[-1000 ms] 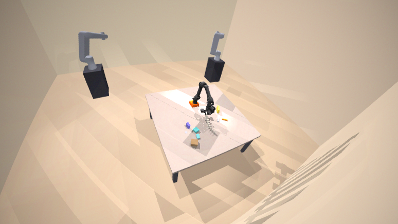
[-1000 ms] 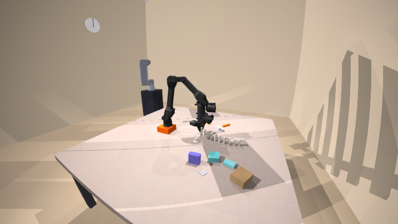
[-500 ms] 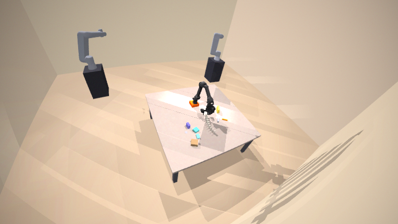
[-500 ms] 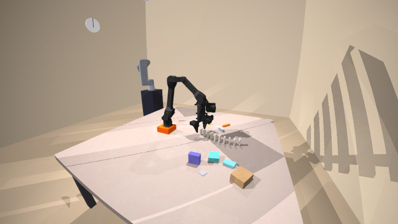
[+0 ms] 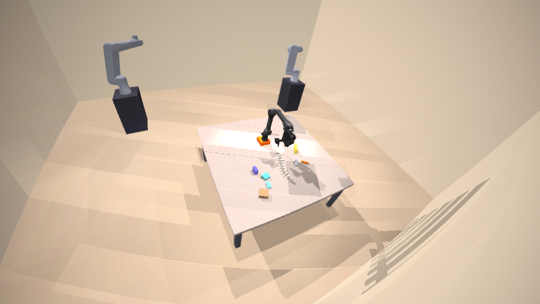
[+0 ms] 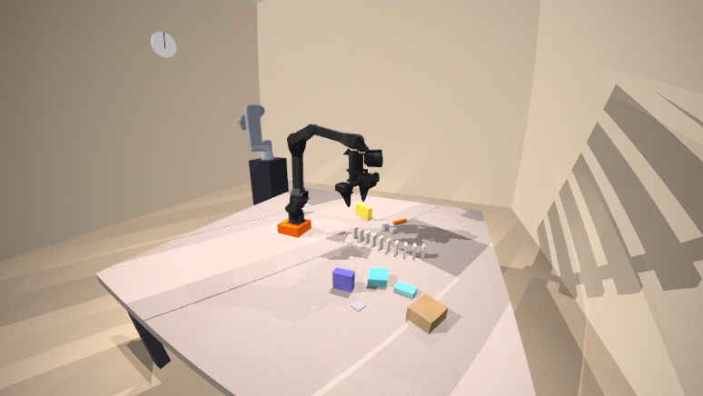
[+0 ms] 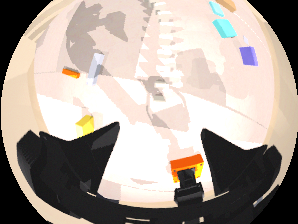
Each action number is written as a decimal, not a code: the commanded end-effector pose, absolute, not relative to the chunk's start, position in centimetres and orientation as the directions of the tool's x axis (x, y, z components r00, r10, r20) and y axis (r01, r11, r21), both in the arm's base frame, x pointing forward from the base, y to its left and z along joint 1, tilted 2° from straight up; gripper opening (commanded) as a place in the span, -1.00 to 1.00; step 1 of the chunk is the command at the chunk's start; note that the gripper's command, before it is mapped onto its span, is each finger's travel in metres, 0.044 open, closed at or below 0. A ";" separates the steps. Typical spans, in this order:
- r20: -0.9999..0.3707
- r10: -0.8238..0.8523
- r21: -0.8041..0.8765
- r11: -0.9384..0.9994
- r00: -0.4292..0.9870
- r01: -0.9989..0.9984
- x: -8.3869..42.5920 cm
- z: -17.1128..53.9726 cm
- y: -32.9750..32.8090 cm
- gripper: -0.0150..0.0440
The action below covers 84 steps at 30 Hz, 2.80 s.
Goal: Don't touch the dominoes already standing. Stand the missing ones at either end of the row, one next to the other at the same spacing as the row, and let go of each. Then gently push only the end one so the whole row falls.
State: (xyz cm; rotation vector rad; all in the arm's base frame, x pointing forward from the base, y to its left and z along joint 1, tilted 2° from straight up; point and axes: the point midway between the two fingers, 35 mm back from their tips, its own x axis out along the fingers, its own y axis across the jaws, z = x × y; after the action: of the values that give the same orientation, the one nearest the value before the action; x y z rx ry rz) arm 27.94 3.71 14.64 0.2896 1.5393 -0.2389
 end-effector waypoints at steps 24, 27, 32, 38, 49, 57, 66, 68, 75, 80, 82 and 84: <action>-0.999 0.033 0.011 0.333 0.000 -0.943 24.1 9.1 5.2 -0.49; -0.999 0.033 0.011 0.333 0.000 -0.943 24.1 9.1 5.2 -0.49; -0.999 0.033 0.011 0.333 0.000 -0.943 24.1 9.1 5.2 -0.49; -0.999 0.033 0.011 0.333 0.000 -0.943 24.1 9.1 5.2 -0.49; -0.999 0.033 0.011 0.333 0.000 -0.943 24.1 9.1 5.2 -0.49; -0.999 0.033 0.011 0.333 0.000 -0.943 24.1 9.1 5.2 -0.49; -0.999 0.033 0.011 0.333 0.000 -0.943 24.1 9.1 5.2 -0.49; -0.999 0.033 0.011 0.333 0.000 -0.943 24.1 9.1 5.2 -0.49; -0.999 0.033 0.011 0.333 0.000 -0.943 24.1 8.9 5.2 -0.49; -0.999 0.033 0.011 0.333 0.000 -0.943 24.2 2.1 5.5 -0.49; -0.999 0.033 0.011 0.333 0.000 -0.943 24.1 1.1 5.5 -0.49; -0.999 0.033 0.011 0.333 0.000 -0.943 24.1 1.1 5.5 -0.49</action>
State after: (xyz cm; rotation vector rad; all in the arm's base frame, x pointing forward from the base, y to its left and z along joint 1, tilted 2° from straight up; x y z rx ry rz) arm 24.08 5.41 2.21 -0.9322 1.3452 0.9823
